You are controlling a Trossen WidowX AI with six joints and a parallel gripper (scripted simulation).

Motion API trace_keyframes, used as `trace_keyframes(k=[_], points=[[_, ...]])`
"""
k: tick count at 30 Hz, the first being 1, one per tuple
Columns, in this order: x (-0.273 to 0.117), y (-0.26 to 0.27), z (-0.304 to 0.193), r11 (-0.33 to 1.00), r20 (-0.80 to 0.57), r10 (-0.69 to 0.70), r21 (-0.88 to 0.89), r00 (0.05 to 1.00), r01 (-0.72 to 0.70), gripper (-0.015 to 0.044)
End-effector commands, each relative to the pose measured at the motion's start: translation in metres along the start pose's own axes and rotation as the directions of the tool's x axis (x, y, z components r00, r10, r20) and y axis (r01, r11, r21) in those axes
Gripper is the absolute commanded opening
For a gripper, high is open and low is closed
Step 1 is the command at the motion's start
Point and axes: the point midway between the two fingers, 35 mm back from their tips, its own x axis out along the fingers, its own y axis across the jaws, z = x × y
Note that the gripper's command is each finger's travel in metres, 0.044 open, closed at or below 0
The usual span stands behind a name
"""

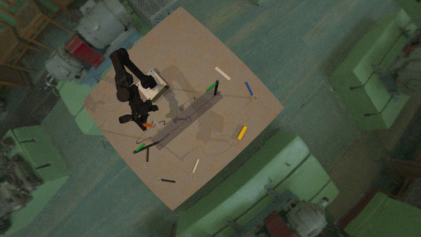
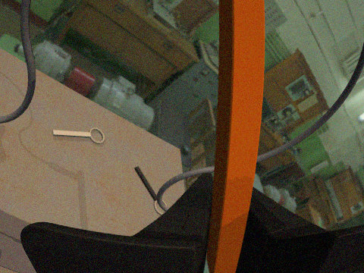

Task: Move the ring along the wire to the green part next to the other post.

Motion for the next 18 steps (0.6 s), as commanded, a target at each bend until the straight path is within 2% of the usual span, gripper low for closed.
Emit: trace_keyframes(k=[1, 18], points=[[-0.0032, -0.0025, -0.0006, 0.999, 0.01, -0.031, -0.041, 0.999, 0.031, -0.015], [-0.0028, -0.0079, -0.0001, 0.966, 0.048, -0.129, -0.22, 0.99, 0.137, -0.015]])
